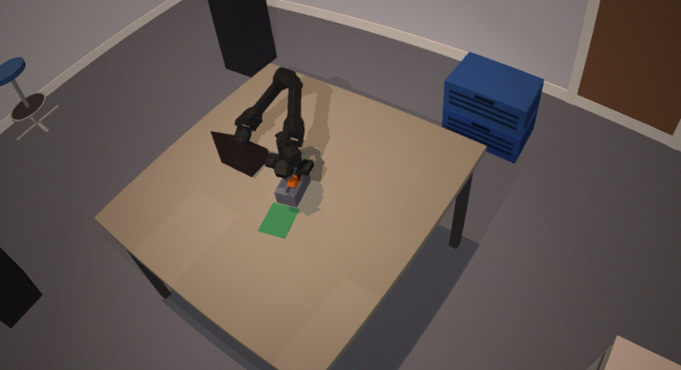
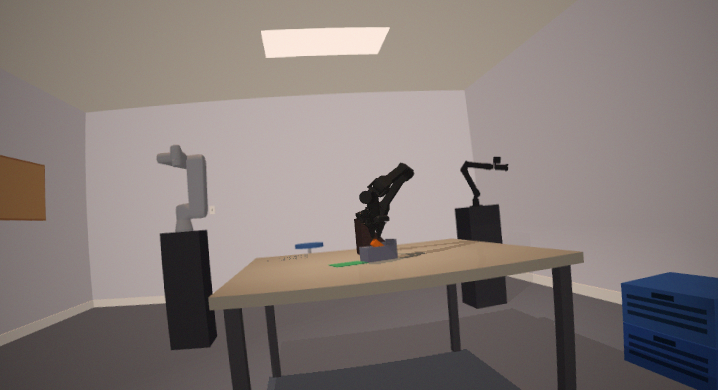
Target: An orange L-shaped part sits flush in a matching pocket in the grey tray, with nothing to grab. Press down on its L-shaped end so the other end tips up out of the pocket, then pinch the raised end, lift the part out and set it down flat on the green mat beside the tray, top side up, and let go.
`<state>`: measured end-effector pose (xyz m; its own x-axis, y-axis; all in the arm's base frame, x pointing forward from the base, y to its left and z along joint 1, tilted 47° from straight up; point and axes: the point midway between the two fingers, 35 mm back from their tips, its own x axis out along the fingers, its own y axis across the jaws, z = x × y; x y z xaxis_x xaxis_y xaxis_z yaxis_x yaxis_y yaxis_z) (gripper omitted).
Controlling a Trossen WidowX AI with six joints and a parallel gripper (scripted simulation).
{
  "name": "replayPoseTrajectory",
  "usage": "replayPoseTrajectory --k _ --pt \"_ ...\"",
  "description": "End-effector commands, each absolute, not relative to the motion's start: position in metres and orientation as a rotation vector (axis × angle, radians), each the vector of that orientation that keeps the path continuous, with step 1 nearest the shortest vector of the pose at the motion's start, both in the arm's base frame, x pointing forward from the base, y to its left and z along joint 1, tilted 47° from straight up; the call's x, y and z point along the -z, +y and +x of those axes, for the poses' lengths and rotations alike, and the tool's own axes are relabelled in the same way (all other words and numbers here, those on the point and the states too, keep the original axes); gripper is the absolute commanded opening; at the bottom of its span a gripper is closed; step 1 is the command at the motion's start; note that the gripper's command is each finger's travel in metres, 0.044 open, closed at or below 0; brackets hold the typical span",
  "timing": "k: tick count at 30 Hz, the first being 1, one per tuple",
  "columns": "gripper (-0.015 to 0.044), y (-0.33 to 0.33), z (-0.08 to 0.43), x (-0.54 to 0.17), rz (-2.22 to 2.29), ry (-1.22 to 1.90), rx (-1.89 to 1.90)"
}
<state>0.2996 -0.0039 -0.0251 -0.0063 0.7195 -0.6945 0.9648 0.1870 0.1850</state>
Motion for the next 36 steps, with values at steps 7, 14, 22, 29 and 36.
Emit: replayPoseTrajectory --k 7,14,22,29,36 --pt "0.028 0.01 0.298 0.037 1.594 1.791 0.457" --pt "0.028 0.018 0.298 0.044 1.594 1.792 0.457" --pt "0.0254 0.02 0.298 0.047 1.589 1.784 0.454" --pt "0.0129 0.02 0.298 0.047 1.589 1.784 0.454" --pt "0.0082 0.02 0.298 0.047 1.589 1.784 0.454"
